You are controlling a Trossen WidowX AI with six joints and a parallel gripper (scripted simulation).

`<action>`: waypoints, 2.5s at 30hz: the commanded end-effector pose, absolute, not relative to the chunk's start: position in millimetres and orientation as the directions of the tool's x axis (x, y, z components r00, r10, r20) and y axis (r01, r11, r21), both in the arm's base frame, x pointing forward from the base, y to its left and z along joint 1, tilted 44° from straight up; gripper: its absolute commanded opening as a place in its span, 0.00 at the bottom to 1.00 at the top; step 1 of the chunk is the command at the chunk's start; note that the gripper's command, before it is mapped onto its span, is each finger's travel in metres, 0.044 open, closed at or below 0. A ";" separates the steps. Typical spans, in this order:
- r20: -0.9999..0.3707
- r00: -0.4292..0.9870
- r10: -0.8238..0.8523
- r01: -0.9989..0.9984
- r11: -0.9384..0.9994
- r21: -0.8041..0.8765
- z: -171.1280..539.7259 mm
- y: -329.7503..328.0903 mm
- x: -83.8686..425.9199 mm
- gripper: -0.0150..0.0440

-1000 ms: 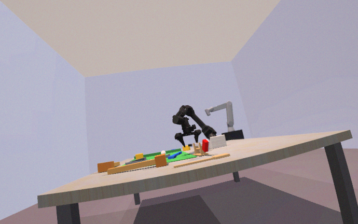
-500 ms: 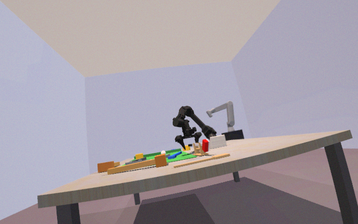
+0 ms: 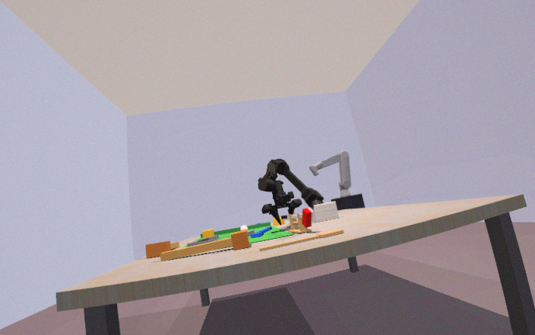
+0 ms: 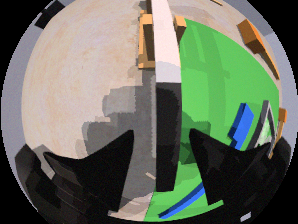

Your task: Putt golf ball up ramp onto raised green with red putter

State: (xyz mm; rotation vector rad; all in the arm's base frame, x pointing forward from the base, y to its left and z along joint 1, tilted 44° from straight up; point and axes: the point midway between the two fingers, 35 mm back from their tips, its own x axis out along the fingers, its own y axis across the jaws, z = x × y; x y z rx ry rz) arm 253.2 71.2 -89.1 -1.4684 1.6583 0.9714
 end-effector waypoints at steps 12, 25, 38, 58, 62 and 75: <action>-0.880 -0.105 -0.463 -0.994 0.074 0.080 -88.8 71.4 253.3 0.25; -0.882 -0.105 -0.459 -0.994 0.073 0.081 -46.9 114.0 263.7 0.25; -0.876 -0.101 -0.471 -0.994 0.088 0.067 -19.5 131.7 264.0 0.25; -0.835 -0.060 -0.547 -0.665 0.646 -0.375 66.9 66.3 257.4 0.25; -0.825 -0.054 -0.563 -0.538 0.713 -0.451 82.9 52.6 252.6 0.25; -0.786 -0.042 -0.617 -0.048 0.787 -0.615 130.4 8.7 229.5 0.25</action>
